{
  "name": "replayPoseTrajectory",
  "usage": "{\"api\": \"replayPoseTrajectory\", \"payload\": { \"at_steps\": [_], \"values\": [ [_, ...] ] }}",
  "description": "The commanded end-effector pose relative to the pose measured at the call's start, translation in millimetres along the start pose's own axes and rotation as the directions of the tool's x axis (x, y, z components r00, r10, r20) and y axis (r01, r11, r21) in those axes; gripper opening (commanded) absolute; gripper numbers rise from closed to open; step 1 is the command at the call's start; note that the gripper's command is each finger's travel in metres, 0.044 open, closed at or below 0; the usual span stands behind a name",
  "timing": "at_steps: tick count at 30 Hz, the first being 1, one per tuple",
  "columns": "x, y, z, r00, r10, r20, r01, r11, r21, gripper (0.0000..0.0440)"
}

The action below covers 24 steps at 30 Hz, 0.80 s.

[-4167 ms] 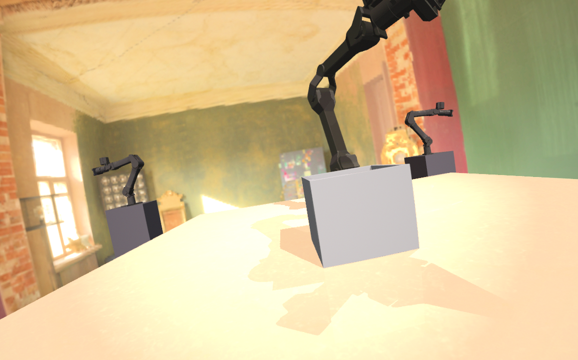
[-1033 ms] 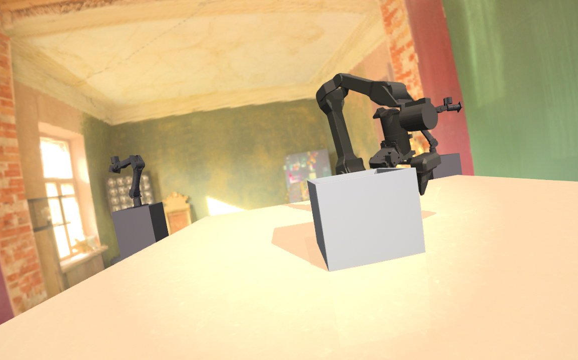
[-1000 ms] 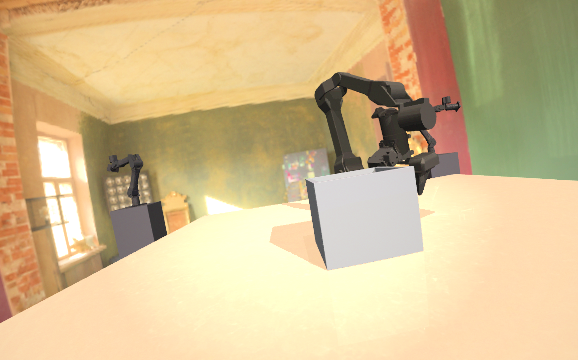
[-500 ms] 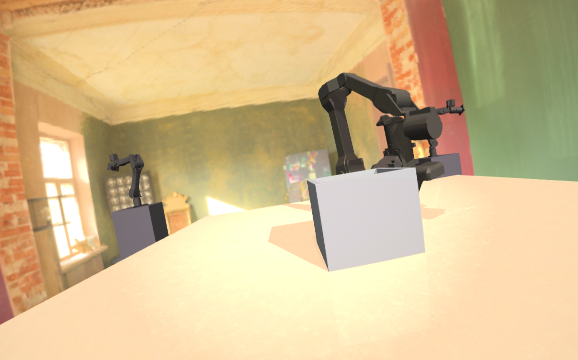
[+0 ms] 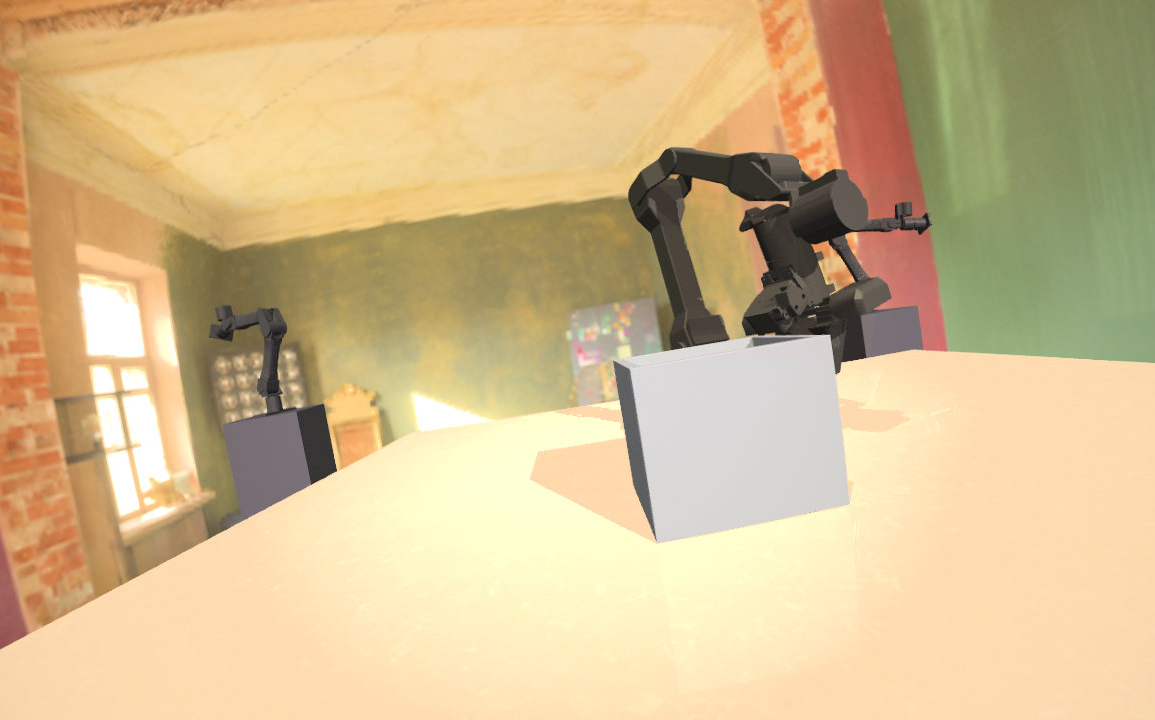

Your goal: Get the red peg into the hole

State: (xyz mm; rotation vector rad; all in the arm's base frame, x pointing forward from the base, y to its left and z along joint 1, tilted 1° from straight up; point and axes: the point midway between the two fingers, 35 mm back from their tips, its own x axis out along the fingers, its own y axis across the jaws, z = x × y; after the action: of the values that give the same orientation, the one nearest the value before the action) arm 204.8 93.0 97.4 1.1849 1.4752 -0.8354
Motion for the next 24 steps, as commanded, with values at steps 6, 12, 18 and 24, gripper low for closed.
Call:
{"api": "replayPoseTrajectory", "payload": {
  "at_steps": [6,12,18,24],
  "values": [
    [-36.6,11.5,-0.4,0.994,0.107,-0.011,-0.107,0.994,-0.037,0.0],
    [-69.0,17.6,7.1,0.982,0.185,0.02,-0.184,0.981,-0.062,0.0],
    [-102.1,23.1,21.4,0.963,0.257,0.078,-0.251,0.965,-0.071,0.0],
    [-128.1,24.8,41.1,0.946,0.288,0.148,-0.281,0.958,-0.065,0.0]
  ]
}}
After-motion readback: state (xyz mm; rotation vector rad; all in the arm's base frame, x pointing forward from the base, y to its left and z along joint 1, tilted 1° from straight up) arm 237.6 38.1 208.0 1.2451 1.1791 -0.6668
